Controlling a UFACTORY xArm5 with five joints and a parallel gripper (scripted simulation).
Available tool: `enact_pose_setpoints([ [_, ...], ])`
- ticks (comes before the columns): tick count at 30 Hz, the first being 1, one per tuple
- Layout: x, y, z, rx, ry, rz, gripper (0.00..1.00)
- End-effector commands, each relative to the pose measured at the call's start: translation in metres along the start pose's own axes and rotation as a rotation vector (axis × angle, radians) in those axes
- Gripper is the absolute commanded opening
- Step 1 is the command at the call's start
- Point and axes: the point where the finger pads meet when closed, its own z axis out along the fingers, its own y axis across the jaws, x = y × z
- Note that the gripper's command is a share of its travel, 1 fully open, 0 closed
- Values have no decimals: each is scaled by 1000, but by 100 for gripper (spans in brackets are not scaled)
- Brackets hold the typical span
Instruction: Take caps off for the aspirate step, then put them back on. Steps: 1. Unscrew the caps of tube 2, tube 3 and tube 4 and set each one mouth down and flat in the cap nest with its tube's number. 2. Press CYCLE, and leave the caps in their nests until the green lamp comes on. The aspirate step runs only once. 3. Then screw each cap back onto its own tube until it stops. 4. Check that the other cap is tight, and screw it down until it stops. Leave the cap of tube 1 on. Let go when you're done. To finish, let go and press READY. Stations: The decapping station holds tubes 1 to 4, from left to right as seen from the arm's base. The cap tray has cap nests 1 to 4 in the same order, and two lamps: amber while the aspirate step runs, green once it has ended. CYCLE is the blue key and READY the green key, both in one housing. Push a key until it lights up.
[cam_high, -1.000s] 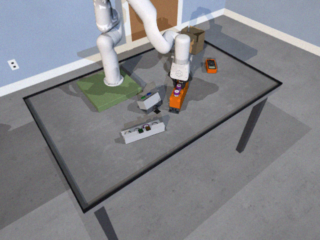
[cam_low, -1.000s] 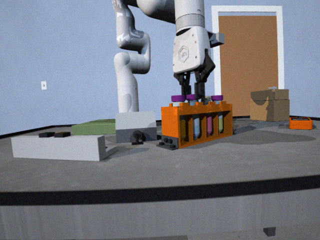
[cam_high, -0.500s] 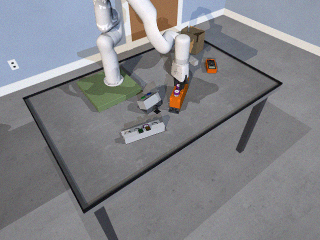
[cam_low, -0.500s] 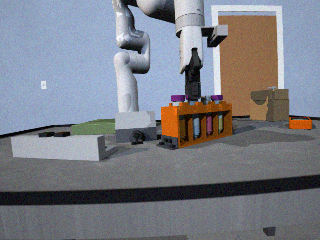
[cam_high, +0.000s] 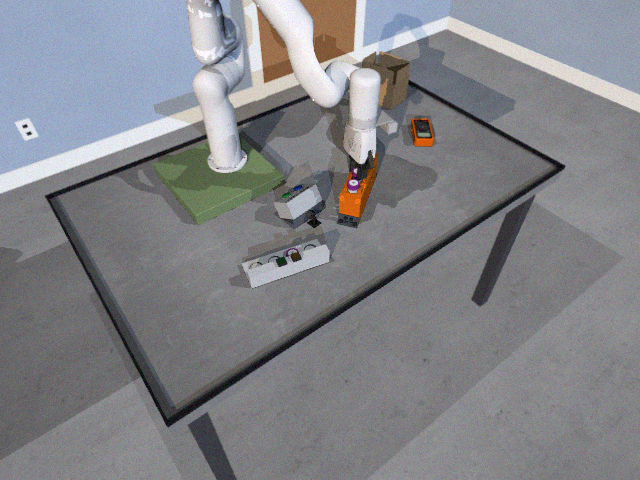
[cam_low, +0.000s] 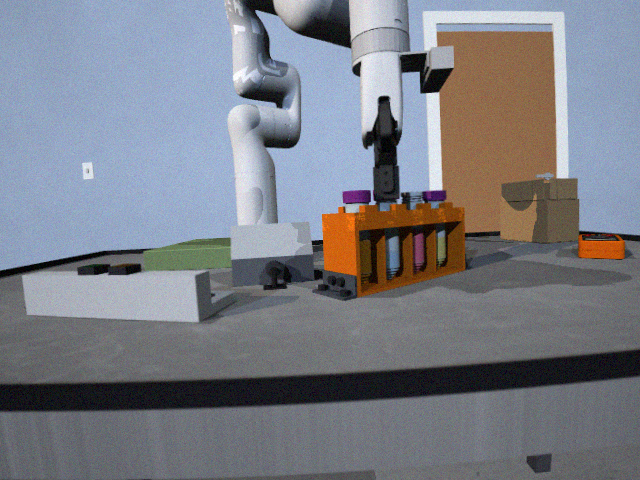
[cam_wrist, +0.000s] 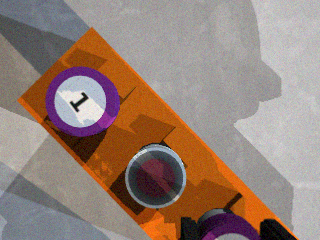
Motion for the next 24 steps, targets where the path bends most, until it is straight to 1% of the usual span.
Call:
enact_pose_setpoints([
  [1,1,1,-1,-1,3,0,0],
  [5,1,1,-1,-1,3,0,0],
  [13,1,1,-1,-2,3,-400,0],
  [15,1,1,-1,-2,3,-481,0],
  [17,1,1,-1,-2,3,-481,0],
  [24,1,1,-1,-3,2,-827,0],
])
